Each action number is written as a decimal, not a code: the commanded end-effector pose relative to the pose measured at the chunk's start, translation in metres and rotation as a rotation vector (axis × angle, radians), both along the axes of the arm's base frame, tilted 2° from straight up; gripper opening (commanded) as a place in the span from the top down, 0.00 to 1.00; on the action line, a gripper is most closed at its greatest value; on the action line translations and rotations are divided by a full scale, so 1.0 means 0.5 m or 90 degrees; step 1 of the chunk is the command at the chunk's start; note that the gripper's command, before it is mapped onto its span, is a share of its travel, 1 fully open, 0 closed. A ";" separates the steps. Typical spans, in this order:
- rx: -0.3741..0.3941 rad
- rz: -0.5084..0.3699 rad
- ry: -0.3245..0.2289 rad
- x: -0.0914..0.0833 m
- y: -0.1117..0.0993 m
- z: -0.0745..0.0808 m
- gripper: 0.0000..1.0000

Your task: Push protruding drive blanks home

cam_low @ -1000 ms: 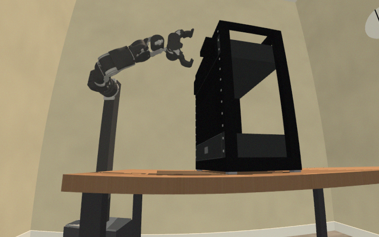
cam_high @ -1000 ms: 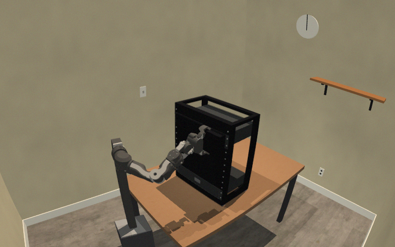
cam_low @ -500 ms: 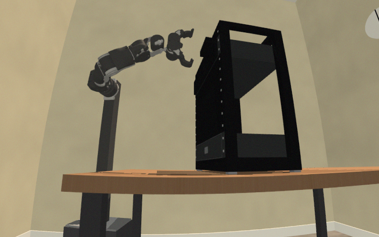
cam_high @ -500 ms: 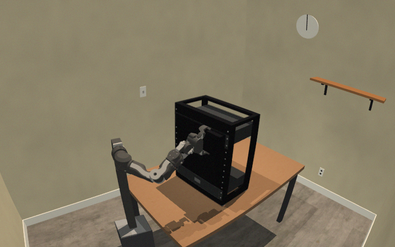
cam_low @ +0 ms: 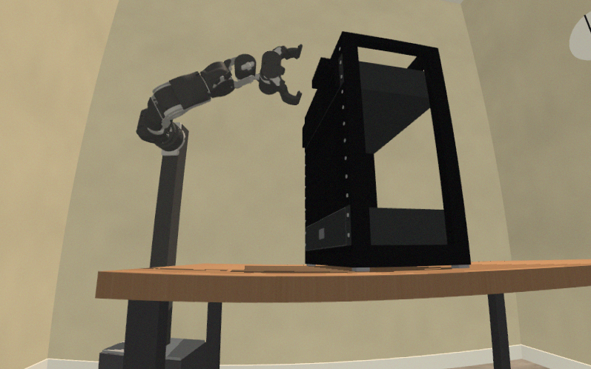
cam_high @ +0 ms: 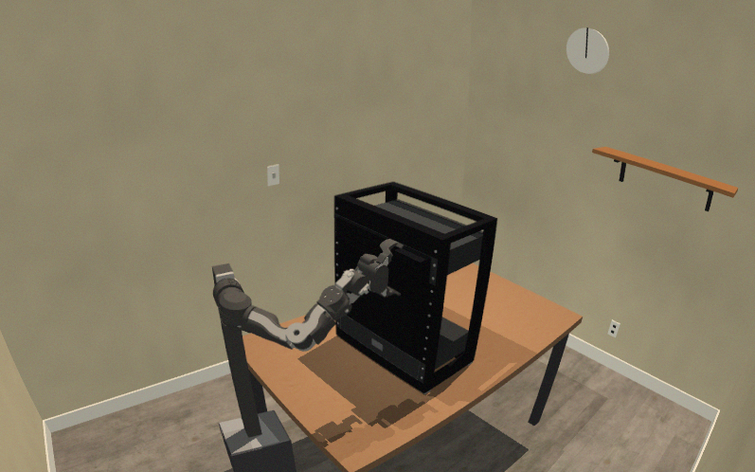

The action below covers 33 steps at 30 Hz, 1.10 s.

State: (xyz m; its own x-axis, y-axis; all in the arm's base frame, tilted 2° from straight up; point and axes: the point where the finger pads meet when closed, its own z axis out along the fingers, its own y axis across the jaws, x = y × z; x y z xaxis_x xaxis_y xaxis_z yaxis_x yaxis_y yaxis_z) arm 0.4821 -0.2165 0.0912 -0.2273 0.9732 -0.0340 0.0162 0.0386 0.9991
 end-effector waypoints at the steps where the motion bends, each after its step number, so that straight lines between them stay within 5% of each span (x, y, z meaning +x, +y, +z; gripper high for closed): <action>1: 0.001 0.001 -0.010 -0.002 0.000 0.010 0.00; 24: 0.001 0.001 -0.010 -0.002 0.000 0.010 0.00; 25: 0.001 0.001 -0.010 -0.002 0.000 0.010 1.00; 33: 0.001 0.001 -0.010 -0.002 0.000 0.010 1.00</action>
